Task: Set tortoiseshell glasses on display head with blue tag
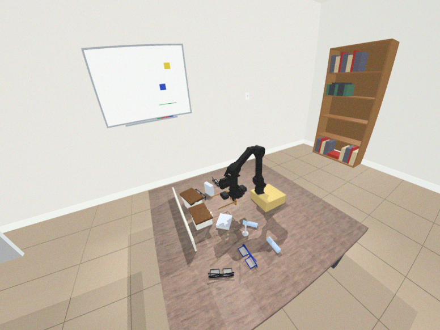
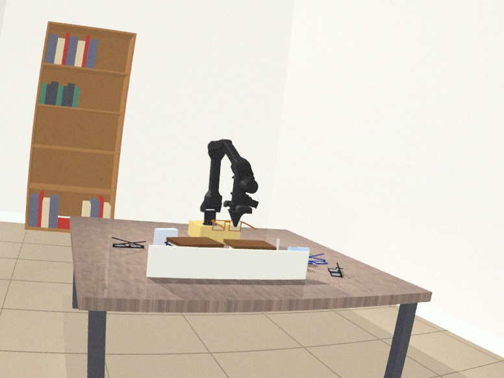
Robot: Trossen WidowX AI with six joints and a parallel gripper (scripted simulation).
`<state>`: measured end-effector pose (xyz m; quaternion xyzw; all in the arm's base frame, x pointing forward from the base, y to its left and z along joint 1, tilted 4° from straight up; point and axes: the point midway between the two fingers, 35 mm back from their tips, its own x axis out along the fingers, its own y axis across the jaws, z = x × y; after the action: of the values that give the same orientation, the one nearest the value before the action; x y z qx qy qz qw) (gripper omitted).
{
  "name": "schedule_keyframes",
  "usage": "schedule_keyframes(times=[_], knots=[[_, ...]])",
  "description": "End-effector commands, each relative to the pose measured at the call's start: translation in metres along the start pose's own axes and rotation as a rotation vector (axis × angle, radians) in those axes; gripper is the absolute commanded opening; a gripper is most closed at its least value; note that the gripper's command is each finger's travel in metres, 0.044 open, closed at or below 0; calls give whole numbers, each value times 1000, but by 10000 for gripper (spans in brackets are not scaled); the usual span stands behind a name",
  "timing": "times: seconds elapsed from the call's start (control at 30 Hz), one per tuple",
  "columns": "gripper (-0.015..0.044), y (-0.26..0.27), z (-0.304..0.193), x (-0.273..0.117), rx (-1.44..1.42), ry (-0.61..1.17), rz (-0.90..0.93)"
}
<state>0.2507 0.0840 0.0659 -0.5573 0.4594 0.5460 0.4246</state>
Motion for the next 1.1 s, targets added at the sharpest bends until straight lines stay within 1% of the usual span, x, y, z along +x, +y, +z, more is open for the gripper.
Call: schedule_keyframes(times=[0.0,1.07], knots=[[0,0,0,5,9,30,5],[0,0,0,34,9,4,5]])
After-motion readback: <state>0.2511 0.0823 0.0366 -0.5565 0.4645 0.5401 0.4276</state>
